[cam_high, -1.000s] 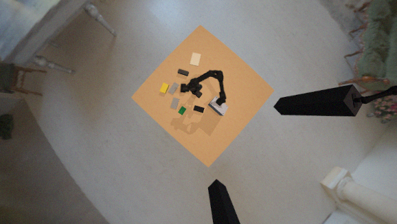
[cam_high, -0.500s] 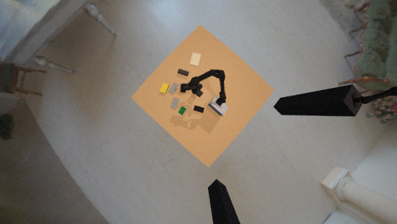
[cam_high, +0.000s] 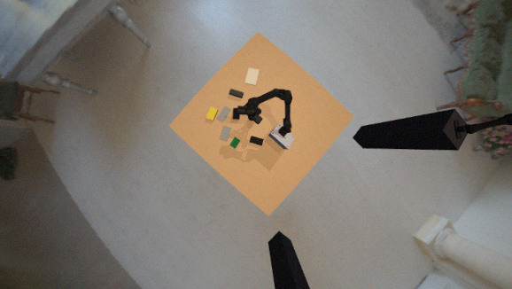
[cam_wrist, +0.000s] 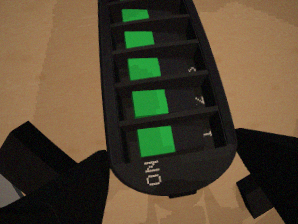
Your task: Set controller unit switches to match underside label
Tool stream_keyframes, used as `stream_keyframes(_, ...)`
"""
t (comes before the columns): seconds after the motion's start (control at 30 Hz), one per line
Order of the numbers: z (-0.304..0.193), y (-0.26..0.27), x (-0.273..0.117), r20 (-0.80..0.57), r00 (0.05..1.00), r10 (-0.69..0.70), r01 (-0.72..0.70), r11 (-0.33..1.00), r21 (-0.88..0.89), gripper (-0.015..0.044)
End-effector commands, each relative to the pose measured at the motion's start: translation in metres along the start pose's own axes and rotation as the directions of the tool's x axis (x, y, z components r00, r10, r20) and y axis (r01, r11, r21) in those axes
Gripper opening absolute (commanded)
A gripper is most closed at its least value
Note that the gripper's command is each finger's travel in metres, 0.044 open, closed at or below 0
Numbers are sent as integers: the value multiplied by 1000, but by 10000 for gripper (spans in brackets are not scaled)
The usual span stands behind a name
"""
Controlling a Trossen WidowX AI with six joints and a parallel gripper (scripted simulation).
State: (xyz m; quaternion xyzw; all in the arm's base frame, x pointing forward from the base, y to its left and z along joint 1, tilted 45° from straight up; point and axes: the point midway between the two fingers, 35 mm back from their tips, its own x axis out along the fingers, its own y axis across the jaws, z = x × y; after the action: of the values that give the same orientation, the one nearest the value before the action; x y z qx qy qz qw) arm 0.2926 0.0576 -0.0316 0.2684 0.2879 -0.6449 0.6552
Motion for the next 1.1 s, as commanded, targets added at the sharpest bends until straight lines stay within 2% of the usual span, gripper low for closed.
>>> stream_keyframes(0.0,5,0,-4,-7,1000,6,-6,1000,-2,335)
stream_keyframes(1.07,28,0,-18,-68,998,5,-5,1000,-2,335)
